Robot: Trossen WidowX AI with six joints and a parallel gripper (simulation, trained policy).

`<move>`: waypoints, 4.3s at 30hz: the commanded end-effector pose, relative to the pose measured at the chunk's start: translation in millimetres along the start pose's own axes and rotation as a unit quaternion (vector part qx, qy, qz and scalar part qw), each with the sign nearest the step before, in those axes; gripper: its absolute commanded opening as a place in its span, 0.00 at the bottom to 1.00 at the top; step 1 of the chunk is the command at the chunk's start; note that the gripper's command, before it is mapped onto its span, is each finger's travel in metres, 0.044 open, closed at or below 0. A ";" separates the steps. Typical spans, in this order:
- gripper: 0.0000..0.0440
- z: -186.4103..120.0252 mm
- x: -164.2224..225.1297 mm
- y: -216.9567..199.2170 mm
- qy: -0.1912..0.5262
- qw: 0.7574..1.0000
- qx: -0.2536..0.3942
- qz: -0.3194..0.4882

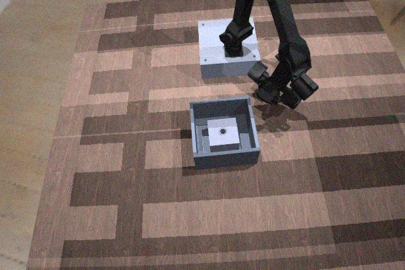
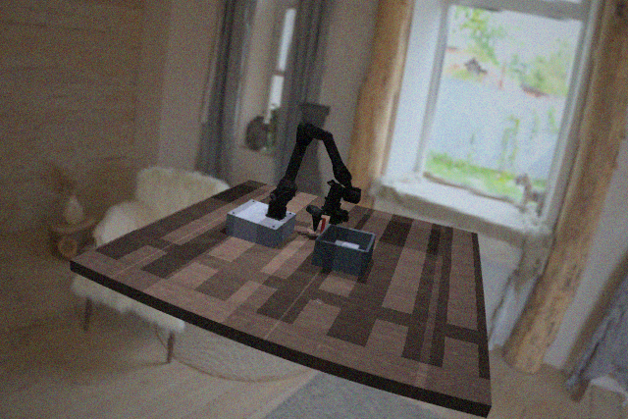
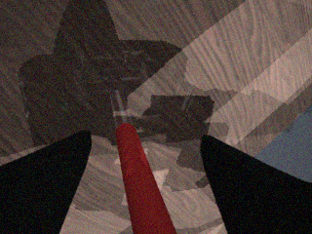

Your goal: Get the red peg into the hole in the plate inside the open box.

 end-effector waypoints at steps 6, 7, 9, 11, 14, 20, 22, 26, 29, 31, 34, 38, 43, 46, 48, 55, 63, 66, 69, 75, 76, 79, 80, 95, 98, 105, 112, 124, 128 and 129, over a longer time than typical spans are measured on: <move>0.19 17.8 0.6 -4.6 -0.004 0.999 0.033 0.002; 0.13 18.6 0.7 -5.1 -0.004 0.999 0.037 0.001; 0.02 19.8 0.6 -6.4 -0.004 0.999 0.047 -0.001; 0.00 17.5 -0.6 -5.2 -0.010 0.999 0.047 -0.001; 0.00 7.8 -4.5 -1.6 -0.024 0.999 0.037 -0.001; 0.00 -15.2 -14.0 -0.2 -0.044 0.999 0.024 0.003; 0.00 -22.9 -17.5 -0.1 -0.050 0.999 0.021 0.004; 0.00 -38.5 -25.0 0.2 -0.063 0.998 0.014 0.007; 0.00 -51.0 -31.5 0.6 -0.073 0.997 0.008 0.010; 0.00 -59.8 -36.3 1.2 -0.079 0.997 0.003 0.014; 0.00 -73.1 -44.2 2.5 -0.087 0.996 -0.005 0.022; 0.00 -89.8 -56.4 4.1 -0.098 0.994 -0.016 0.040; 0.00 -103.4 -74.9 3.7 -0.108 0.992 -0.023 0.069; 0.00 -107.8 -87.8 3.6 -0.111 0.990 -0.026 0.087; 0.00 -109.8 -96.8 3.6 -0.113 0.988 -0.028 0.097; 0.00 -109.9 -129.5 3.6 -0.116 0.985 -0.033 0.125; 0.00 -99.3 -167.0 4.5 -0.112 0.984 -0.037 0.136; 0.00 -93.6 -179.4 4.9 -0.106 0.985 -0.040 0.133; 0.00 -87.2 -190.7 5.2 -0.100 0.986 -0.043 0.127; 0.00 -72.1 -208.0 6.5 -0.085 0.989 -0.049 0.108; 0.00 -69.0 -209.9 6.9 -0.083 0.990 -0.050 0.103; 0.00 -59.6 -214.0 7.9 -0.073 0.992 -0.052 0.089; 0.01 -56.5 -214.8 8.1 -0.069 0.993 -0.052 0.084; 0.44 -43.8 -237.0 15.2 -0.033 0.997 -0.059 0.039; 0.62 -48.4 -243.2 20.3 -0.025 0.997 -0.065 0.038; 1.00 -62.7 -259.1 35.5 -0.005 0.995 -0.088 0.037; 1.00 -81.4 -271.2 56.8 0.000 0.990 -0.137 0.030; 1.00 -90.1 -275.6 66.8 -0.002 0.987 -0.160 0.024; 1.00 -90.2 -275.6 66.9 -0.002 0.987 -0.160 0.023; 1.00 -90.2 -275.6 66.9 -0.002 0.987 -0.160 0.023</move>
Point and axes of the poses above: the point midway between the two fingers, 35 mm back from their tips, its own z axis out along the fingers, its own y axis across the jaws, x = y × z, the point moved 7 cm from there along -z, back along the fingers, and after that the axes turned 15 degrees about z, right-handed, at the moved point
